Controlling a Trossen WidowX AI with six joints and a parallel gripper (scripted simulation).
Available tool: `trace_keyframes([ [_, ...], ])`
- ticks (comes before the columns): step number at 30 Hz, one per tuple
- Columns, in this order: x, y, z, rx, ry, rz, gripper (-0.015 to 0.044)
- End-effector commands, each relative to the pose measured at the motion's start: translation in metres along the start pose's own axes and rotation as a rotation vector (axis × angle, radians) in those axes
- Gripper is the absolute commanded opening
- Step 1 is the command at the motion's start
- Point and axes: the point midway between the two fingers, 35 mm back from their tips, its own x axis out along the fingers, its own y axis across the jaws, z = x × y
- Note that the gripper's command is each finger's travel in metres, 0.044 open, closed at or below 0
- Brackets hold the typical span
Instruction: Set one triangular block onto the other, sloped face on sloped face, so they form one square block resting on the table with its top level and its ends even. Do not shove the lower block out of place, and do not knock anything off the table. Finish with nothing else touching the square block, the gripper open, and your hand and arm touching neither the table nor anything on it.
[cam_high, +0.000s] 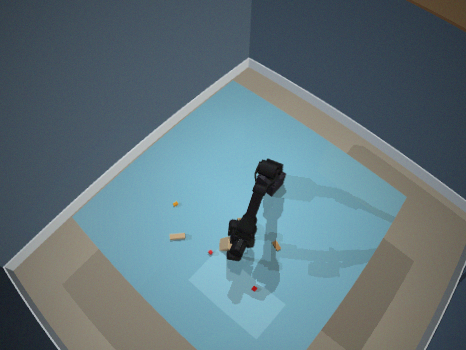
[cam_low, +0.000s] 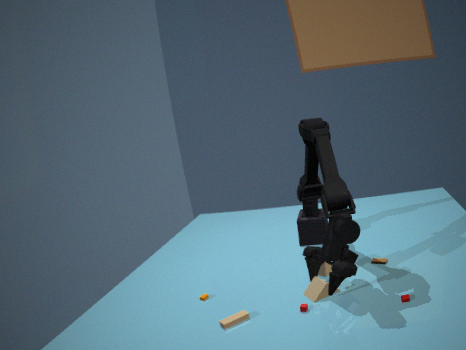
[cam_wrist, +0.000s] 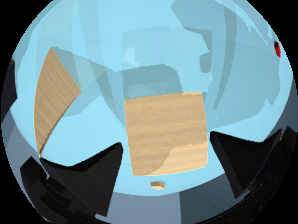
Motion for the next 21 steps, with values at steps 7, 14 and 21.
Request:
trace_keyframes([
  [7,0.001,0.0,0.0,0.0,0.0,0.001,0.0282],
  [14,0.001,0.0,0.0,0.0,0.0,0.001,0.0236],
  [21,-0.009,-0.001,-0.004,0.0,0.0,0.001,0.0052],
])
